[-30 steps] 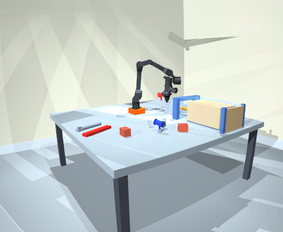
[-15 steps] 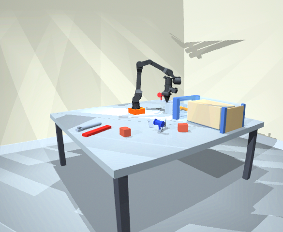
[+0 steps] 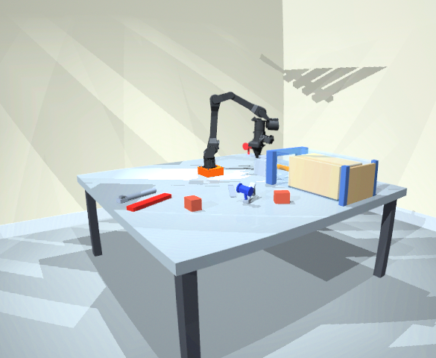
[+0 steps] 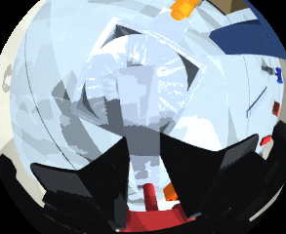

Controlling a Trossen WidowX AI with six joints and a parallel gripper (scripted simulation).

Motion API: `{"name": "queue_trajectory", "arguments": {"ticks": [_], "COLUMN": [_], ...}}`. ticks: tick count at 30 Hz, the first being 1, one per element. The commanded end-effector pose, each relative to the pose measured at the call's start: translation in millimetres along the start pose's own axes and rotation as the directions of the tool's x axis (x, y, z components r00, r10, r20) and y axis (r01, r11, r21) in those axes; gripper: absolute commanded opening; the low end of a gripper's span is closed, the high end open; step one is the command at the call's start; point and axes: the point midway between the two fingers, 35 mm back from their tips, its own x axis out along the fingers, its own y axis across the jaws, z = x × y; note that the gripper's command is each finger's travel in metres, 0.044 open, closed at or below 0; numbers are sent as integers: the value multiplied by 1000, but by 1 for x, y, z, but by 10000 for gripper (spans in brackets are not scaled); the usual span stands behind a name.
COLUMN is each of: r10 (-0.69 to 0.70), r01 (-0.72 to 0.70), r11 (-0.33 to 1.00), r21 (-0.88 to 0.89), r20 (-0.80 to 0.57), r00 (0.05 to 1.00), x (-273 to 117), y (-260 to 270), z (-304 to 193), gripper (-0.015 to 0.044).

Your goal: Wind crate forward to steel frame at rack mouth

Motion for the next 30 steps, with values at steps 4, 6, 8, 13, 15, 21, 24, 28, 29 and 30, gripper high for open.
{"name": "queue_trajectory", "arguments": {"ticks": [4, 6, 8, 13, 15, 21, 24, 28, 29, 30], "r10": [7, 7, 7, 6, 4, 3, 3, 7, 7, 7], "r01": [-7, -7, -7, -6, -4, -4, -4, -7, -7, -7], "r11": [1000, 1000, 1000, 1000, 1000, 1000, 1000, 1000, 1000, 1000], "r21": [28, 28, 28, 23, -9, -15, -15, 29, 29, 29], "r20": [-1, -1, -1, -1, -2, -2, -2, -1, -1, -1], "r00": [1000, 1000, 1000, 1000, 1000, 1000, 1000, 1000, 1000, 1000], "x": [4, 4, 4, 4, 4, 4, 4, 4, 4, 4], "y": [2, 2, 2, 2, 0, 0, 0, 2, 2, 2], "z": [0, 0, 0, 0, 0, 0, 0, 0, 0, 0], "gripper": [0, 0, 0, 0, 0, 0, 0, 0, 0, 0]}}
